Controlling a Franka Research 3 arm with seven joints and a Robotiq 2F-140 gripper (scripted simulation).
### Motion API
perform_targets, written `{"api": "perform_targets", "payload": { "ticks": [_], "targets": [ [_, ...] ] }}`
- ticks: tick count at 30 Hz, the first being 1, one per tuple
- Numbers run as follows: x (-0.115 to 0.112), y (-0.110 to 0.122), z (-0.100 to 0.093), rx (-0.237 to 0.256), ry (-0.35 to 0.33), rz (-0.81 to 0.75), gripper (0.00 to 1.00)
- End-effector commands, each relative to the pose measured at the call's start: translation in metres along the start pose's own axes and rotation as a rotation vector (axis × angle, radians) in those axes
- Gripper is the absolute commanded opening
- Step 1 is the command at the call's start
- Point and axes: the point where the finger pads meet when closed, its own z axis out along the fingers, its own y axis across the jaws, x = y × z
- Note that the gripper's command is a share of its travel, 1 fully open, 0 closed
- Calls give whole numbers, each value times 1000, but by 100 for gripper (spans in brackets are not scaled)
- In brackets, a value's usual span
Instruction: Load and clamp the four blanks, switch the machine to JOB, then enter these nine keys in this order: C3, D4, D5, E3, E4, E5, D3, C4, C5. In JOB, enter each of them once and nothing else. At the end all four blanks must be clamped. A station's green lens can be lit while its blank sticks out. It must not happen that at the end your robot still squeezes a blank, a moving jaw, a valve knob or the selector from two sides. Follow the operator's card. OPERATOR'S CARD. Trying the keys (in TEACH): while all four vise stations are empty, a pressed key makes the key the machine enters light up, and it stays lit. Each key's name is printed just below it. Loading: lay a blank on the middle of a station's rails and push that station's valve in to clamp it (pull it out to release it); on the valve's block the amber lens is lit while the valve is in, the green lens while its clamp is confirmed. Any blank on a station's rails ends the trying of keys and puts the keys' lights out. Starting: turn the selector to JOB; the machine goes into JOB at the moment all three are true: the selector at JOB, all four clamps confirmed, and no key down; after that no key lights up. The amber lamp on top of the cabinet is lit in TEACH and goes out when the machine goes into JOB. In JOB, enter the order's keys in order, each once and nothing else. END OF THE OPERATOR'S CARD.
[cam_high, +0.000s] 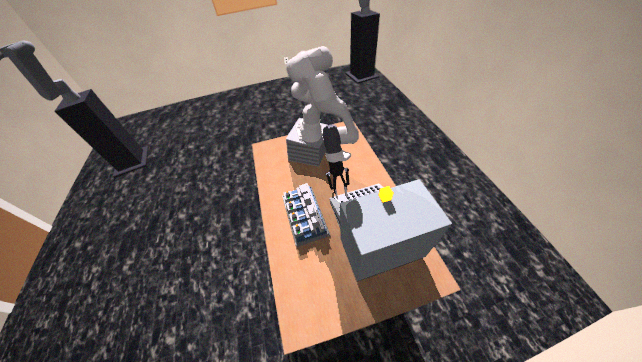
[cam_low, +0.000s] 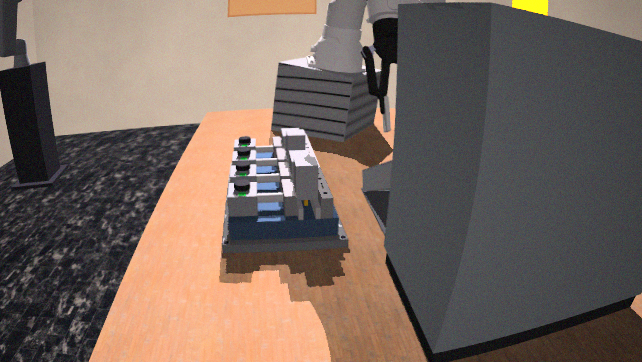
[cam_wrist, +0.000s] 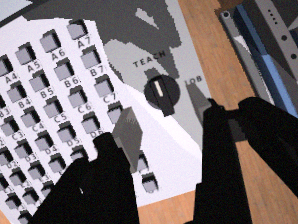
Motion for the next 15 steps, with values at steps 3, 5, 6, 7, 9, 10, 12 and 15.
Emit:
{"api": "perform_targets", "payload": {
  "ticks": [3,5,6,7,9,10,12,15],
  "targets": [
    [1,0,0,0,2,-4,33],
    [1,0,0,0,2,-4,33],
    [1,0,0,0,2,-4,33],
    [1,0,0,0,2,-4,33],
    [1,0,0,0,2,-4,33],
    [1,0,0,0,2,-4,33],
    [1,0,1,0,2,-4,33],
    [1,0,2,0,2,-4,33]
  ]
}}
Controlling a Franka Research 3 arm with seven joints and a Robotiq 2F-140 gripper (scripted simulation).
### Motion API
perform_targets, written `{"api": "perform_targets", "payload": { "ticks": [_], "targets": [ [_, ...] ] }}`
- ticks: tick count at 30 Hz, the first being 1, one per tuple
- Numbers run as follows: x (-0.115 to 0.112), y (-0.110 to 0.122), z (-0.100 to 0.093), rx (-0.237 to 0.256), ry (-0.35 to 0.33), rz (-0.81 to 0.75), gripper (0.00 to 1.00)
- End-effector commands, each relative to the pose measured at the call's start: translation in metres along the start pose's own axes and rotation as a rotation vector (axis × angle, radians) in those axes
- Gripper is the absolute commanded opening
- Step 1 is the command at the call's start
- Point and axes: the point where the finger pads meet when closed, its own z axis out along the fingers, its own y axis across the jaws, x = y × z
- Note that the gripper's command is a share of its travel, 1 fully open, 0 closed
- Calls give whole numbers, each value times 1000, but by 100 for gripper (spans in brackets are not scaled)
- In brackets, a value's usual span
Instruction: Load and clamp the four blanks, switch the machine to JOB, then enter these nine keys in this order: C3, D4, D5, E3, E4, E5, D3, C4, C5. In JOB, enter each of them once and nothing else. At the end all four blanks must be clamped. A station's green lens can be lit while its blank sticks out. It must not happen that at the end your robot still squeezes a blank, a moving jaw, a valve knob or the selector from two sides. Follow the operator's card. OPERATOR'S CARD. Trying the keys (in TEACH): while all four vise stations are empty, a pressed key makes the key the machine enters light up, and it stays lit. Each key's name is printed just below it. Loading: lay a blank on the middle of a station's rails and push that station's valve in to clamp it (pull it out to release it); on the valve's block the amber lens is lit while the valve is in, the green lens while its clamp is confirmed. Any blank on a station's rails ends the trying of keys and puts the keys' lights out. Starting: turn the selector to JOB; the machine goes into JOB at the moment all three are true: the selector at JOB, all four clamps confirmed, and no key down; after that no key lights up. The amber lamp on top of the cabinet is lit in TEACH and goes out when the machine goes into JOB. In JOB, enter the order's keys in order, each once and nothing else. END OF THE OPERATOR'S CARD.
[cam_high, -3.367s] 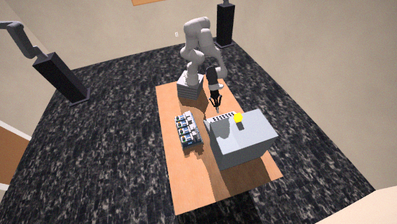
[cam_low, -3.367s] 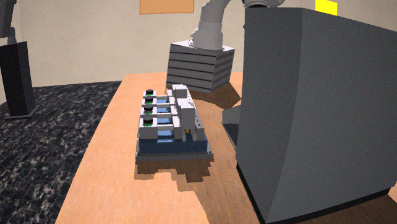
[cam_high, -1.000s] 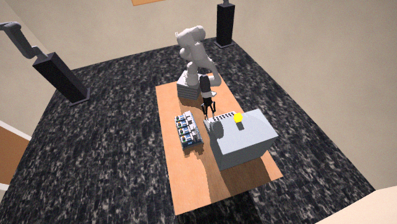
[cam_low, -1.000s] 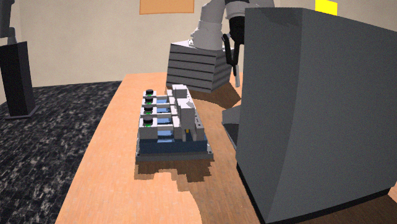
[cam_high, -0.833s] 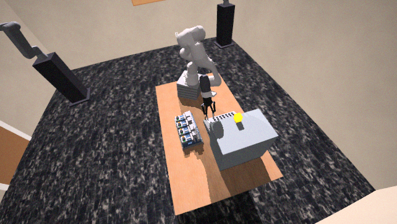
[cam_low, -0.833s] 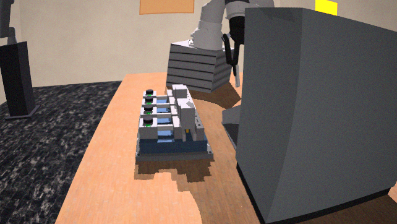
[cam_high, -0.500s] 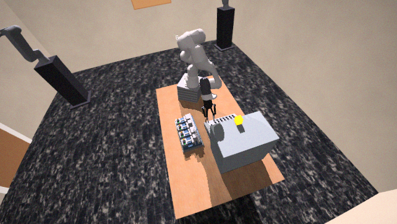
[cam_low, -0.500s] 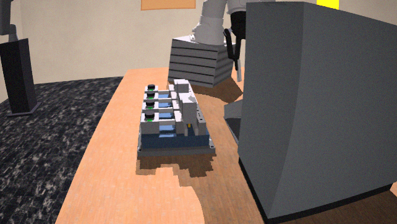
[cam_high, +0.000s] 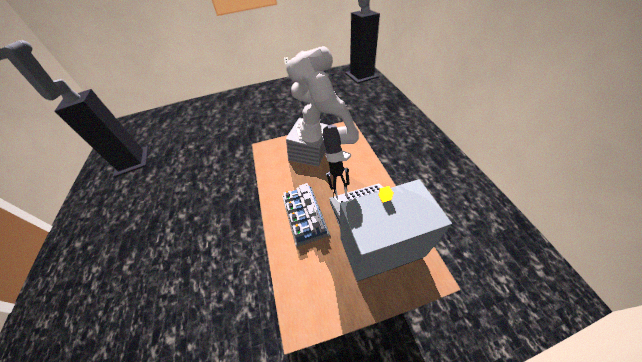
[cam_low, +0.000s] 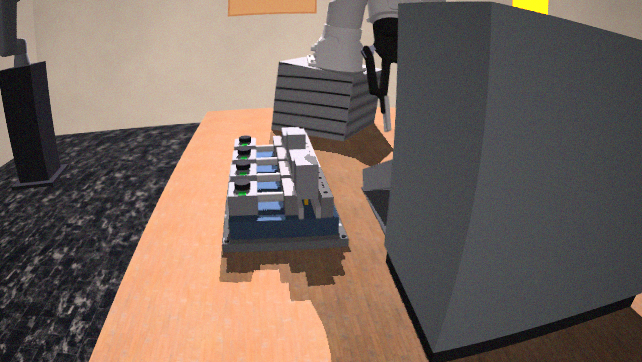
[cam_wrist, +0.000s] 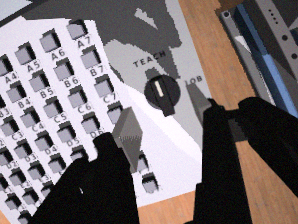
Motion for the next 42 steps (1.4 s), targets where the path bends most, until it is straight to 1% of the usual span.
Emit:
{"api": "perform_targets", "payload": {
  "ticks": [1,29,42],
  "targets": [
    [1,0,1,-1,2,-4,33],
    [1,1,26,-1,2,-4,33],
    [1,1,28,-1,2,-4,33]
  ]
}}
